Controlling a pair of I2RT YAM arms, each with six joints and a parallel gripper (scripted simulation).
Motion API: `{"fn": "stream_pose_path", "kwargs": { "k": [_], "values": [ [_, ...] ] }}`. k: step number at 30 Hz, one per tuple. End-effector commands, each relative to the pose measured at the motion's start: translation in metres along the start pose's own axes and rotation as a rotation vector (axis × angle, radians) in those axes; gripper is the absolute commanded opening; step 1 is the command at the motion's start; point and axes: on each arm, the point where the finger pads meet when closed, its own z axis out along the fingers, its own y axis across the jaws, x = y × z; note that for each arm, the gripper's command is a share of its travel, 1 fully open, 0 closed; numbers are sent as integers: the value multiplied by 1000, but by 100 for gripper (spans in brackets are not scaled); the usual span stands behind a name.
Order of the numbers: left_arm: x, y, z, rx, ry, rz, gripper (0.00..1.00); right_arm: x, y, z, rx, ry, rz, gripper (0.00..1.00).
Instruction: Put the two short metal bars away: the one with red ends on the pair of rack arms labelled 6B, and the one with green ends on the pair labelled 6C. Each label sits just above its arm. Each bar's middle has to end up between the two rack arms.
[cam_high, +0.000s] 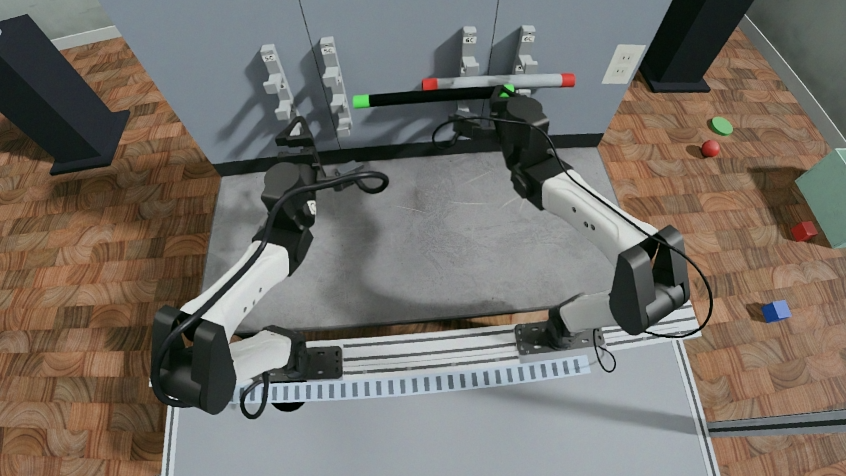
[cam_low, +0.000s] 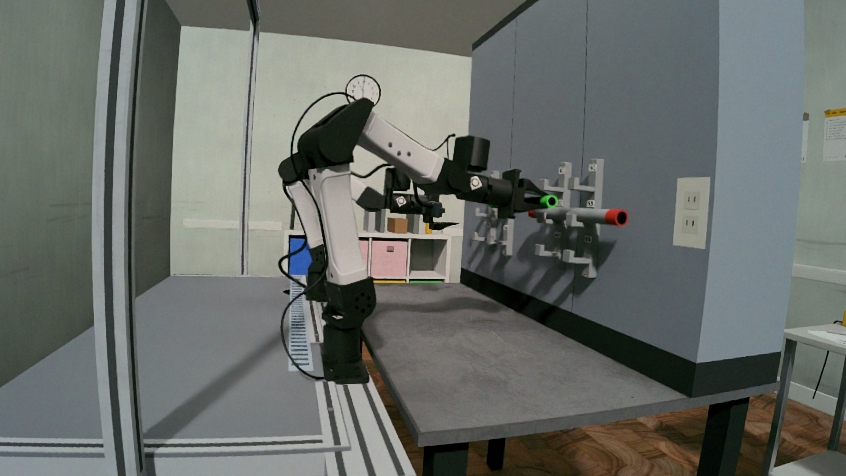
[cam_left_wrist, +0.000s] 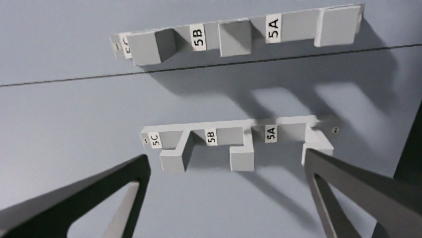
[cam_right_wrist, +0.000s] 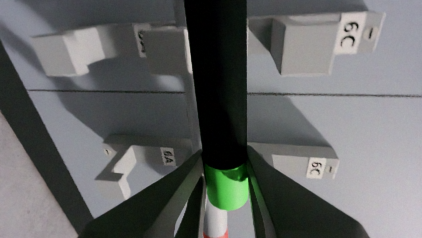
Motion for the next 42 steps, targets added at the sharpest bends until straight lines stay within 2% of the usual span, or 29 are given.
{"fn": "stream_pose_path", "kwargs": {
  "k": [1, 42],
  "values": [
    [1, 3, -4, -7, -7, -11, 100, 6, -48, -5, 109, -15, 65, 0],
    [1, 3, -4, -7, -7, -11, 100, 92, -86, -7, 109, -15, 65, 0]
  ]
}}
